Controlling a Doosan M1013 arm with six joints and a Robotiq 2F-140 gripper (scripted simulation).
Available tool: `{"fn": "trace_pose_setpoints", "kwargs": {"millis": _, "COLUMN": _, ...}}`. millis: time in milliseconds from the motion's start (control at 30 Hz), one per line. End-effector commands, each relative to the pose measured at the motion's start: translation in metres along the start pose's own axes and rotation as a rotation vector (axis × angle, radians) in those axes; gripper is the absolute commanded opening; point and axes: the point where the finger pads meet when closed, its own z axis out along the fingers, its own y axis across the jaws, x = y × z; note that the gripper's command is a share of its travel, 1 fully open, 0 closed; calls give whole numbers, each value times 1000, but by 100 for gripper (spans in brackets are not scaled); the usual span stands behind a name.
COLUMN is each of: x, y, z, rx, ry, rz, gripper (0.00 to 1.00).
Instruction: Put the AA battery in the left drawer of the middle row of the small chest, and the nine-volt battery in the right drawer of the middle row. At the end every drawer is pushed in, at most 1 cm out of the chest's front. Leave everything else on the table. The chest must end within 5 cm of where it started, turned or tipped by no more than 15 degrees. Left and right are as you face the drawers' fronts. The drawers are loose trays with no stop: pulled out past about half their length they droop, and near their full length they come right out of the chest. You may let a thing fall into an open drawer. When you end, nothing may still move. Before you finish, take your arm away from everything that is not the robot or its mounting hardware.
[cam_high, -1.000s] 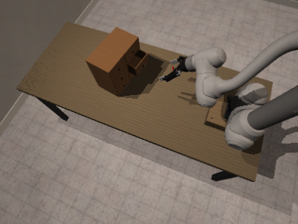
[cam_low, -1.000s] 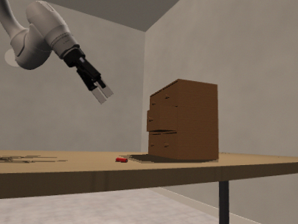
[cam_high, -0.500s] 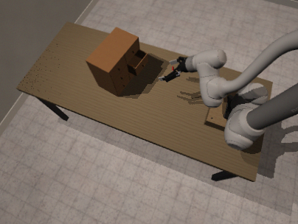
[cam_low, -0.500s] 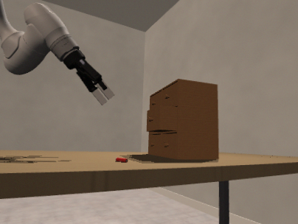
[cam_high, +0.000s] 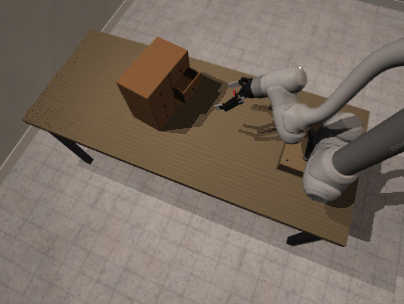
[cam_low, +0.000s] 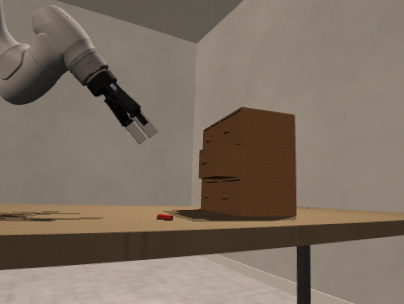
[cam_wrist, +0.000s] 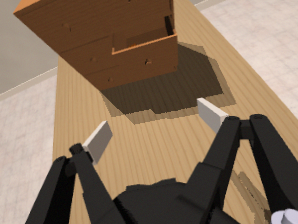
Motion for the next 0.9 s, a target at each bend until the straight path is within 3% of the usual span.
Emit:
{"fn": "trace_pose_setpoints", "kwargs": {"millis": 0, "x": 0, "y": 0, "z": 4, "rx": -72, "ry": 122, "rz": -1, "gripper": 100}}
{"fn": "trace_pose_setpoints", "kwargs": {"millis": 367, "x": 0, "y": 0, "z": 22, "rx": -69, "ry": 275, "rz": -6, "gripper": 100}}
{"fn": "trace_pose_setpoints", "kwargs": {"millis": 867, "x": 0, "y": 1, "z": 36, "rx": -68, "ry": 399, "rz": -10, "gripper": 100}}
